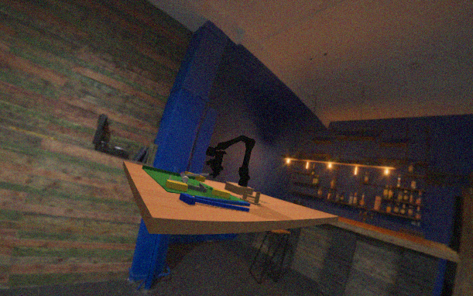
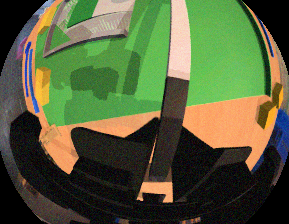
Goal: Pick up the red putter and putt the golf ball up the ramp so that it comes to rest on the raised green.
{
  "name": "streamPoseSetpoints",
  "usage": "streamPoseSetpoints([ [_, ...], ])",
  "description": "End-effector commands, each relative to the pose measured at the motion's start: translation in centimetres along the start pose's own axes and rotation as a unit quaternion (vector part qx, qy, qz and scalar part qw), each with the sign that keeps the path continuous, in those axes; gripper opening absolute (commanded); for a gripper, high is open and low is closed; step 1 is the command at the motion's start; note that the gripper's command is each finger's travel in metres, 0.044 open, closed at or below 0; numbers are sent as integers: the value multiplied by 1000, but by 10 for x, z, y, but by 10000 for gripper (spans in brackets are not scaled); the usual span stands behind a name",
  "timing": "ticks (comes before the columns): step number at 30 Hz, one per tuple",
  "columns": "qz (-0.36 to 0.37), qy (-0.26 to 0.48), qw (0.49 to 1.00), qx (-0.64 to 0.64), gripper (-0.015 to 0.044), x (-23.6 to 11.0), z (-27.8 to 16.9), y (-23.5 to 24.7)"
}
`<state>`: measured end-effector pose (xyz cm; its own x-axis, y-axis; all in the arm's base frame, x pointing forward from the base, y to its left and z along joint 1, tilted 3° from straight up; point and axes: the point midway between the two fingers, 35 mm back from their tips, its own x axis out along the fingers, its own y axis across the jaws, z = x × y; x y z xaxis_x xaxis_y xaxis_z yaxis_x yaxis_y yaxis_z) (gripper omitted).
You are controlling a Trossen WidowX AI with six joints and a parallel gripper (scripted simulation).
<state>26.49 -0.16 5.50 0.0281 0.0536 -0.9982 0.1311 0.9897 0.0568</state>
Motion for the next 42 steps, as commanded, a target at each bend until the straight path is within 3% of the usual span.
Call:
streamPoseSetpoints([
  [1, -1, -5, 1000, 8, 0, -8, 1, 0],
  [11, -1, -5, 1000, 8, 0, -59, 0, 0],
  [42, 0, 0, 1000, 10, 0, -52, -2, 0],
])
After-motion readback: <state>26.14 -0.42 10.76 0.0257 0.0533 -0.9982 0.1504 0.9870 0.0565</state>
